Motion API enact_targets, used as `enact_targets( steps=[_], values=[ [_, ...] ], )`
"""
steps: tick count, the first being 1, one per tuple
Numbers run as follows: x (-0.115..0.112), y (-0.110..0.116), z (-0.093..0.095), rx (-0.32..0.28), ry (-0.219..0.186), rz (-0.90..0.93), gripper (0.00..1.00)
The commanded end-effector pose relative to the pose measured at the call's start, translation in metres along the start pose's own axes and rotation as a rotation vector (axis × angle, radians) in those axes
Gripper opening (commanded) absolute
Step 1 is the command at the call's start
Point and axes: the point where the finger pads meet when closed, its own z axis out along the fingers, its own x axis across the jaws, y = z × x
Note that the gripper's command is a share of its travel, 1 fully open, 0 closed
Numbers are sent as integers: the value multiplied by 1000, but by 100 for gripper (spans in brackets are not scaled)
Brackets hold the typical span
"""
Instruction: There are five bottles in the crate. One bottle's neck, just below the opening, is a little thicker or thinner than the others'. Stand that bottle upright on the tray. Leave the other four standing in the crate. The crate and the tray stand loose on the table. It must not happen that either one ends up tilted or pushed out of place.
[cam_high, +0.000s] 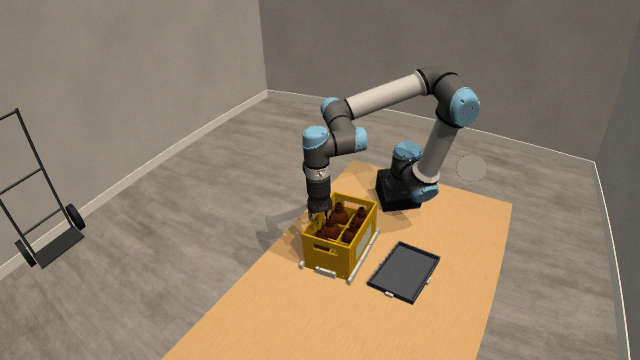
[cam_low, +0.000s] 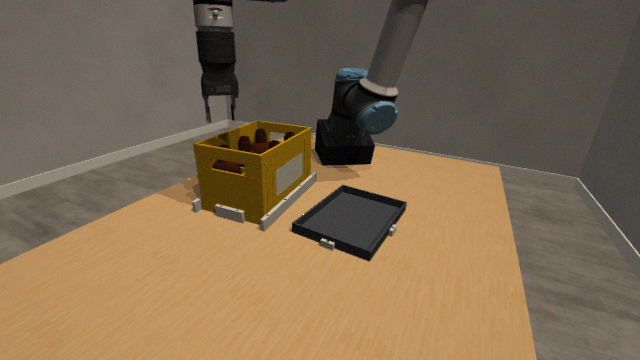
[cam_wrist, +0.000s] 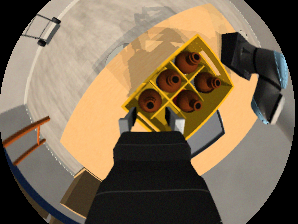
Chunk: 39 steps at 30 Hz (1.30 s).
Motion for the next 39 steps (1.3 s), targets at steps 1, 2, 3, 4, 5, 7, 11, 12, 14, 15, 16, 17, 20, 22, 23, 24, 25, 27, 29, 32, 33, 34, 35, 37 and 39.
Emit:
enact_targets(
  steps=[1, 2, 3, 4, 5, 7, 11, 12, 14, 15, 16, 17, 20, 22, 23, 24, 25, 27, 29, 32, 33, 34, 35, 37, 39],
  values=[
    [0, 0, 0, 0, -1, 0, 100],
    [0, 0, 0, 0, -1, 0, 100],
    [0, 0, 0, 0, -1, 0, 100],
    [0, 0, 0, 0, -1, 0, 100],
    [0, 0, 0, 0, -1, 0, 100],
    [0, 0, 0, 0, -1, 0, 100],
    [0, 0, 0, 0, -1, 0, 100],
    [0, 0, 0, 0, -1, 0, 100],
    [0, 0, 0, 0, -1, 0, 100],
    [0, 0, 0, 0, -1, 0, 100],
    [0, 0, 0, 0, -1, 0, 100],
    [0, 0, 0, 0, -1, 0, 100],
    [0, 0, 0, 0, -1, 0, 100],
    [0, 0, 1, 0, -1, 0, 100],
    [0, 0, 2, 0, -1, 0, 100],
    [0, 0, 2, 0, -1, 0, 100],
    [0, 0, 3, 0, -1, 0, 100],
    [0, 0, 4, 0, -1, 0, 100],
    [0, 0, 4, 0, -1, 0, 100],
    [0, 0, 7, 0, -1, 0, 100],
    [0, 0, 8, 0, -1, 0, 100],
    [0, 0, 9, 0, -1, 0, 100],
    [0, 0, 10, 0, -1, 0, 100],
    [0, 0, 12, 0, -1, 0, 100],
    [0, 0, 15, 0, -1, 0, 100]
  ],
)
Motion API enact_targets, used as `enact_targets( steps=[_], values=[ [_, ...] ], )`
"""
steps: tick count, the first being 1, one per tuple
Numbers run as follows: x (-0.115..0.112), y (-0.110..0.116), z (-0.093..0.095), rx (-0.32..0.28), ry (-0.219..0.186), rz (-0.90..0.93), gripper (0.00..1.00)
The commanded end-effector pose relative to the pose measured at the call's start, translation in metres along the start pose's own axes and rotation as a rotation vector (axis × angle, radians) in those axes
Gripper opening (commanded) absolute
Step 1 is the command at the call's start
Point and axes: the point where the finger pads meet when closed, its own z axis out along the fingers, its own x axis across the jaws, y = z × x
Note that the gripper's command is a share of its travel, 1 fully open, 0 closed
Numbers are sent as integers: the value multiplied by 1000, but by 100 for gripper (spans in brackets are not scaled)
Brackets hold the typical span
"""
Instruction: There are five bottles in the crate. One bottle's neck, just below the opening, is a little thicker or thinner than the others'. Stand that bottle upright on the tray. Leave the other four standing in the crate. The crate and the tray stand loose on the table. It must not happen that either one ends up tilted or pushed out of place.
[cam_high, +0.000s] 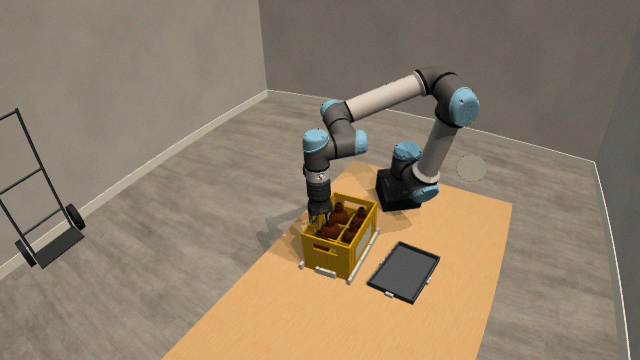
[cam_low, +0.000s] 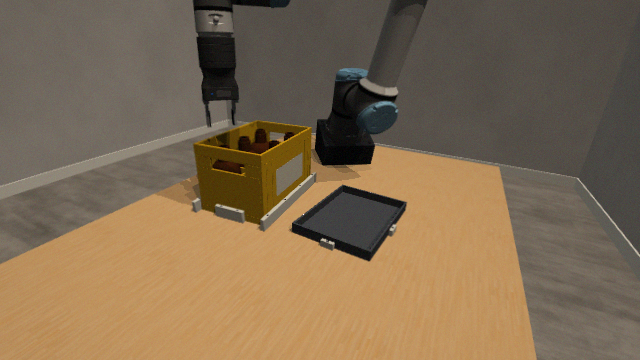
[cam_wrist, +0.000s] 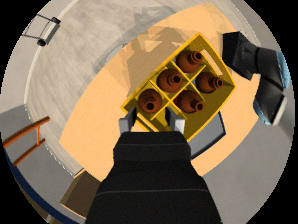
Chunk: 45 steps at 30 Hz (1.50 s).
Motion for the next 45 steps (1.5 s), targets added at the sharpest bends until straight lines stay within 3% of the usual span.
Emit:
enact_targets(
  steps=[1, 22, 45],
  values=[
    [0, 0, 6, 0, -1, 0, 100],
    [0, 0, 29, 0, -1, 0, 100],
    [0, 0, 33, 0, -1, 0, 100]
  ],
)
